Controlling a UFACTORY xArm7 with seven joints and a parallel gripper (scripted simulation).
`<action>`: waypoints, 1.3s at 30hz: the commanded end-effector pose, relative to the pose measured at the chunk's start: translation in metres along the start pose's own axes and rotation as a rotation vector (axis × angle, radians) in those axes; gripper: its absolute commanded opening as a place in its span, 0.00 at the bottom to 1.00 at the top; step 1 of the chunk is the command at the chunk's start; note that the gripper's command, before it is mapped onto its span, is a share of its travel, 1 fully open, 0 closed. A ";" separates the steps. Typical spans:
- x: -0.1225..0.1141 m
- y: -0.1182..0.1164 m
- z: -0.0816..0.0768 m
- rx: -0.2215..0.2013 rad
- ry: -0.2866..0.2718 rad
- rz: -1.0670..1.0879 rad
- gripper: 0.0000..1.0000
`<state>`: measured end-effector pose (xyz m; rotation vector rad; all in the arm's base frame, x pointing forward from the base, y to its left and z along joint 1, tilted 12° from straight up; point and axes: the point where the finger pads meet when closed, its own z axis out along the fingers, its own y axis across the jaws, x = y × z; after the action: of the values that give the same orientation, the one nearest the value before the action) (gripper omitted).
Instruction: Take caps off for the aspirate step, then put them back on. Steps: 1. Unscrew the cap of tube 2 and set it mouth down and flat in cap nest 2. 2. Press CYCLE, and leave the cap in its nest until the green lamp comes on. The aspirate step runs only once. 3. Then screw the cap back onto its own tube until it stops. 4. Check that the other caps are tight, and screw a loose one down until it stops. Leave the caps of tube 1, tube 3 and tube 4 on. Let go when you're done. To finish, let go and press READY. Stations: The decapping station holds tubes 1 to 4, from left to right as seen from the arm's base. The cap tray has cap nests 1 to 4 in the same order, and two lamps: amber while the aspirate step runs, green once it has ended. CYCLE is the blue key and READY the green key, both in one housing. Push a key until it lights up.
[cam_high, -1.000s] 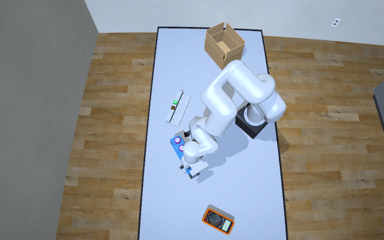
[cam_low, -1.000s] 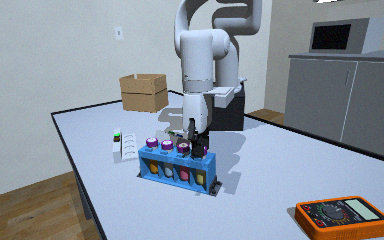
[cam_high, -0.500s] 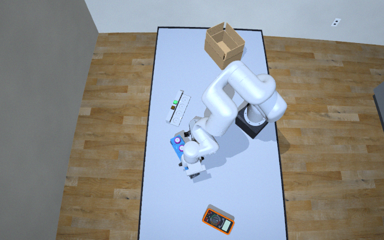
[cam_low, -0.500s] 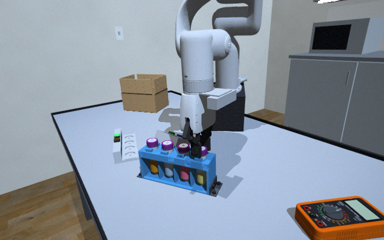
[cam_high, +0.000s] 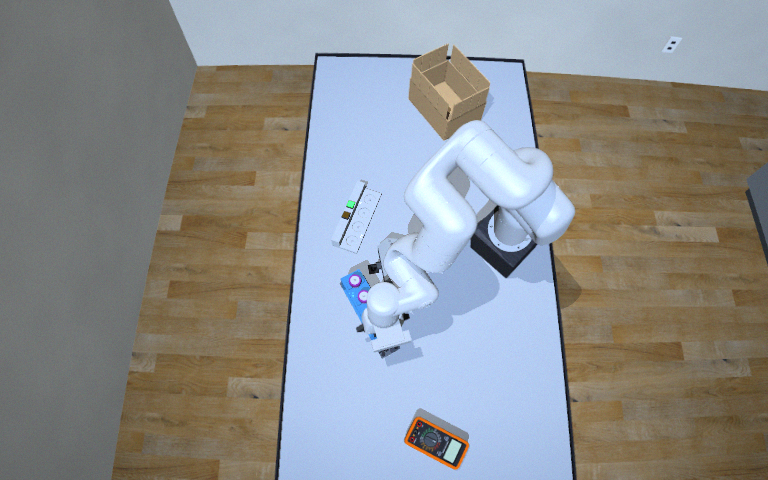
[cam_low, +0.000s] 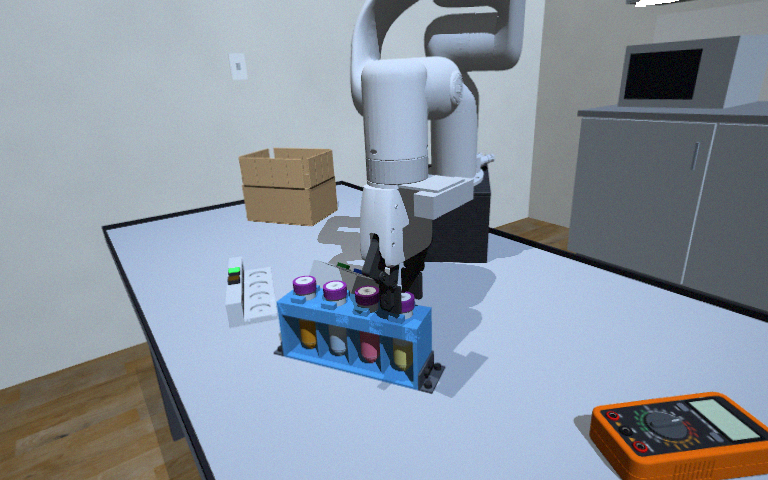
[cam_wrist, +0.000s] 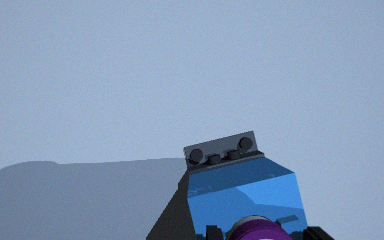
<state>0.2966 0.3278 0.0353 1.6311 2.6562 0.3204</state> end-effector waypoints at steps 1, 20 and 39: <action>0.001 0.001 -0.008 -0.003 0.001 0.000 0.46; -0.031 0.009 -0.045 -0.004 0.000 -0.299 0.46; -0.101 0.027 -0.045 -0.003 -0.001 -0.489 0.46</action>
<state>0.3584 0.2437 0.0728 0.9327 2.9028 0.2839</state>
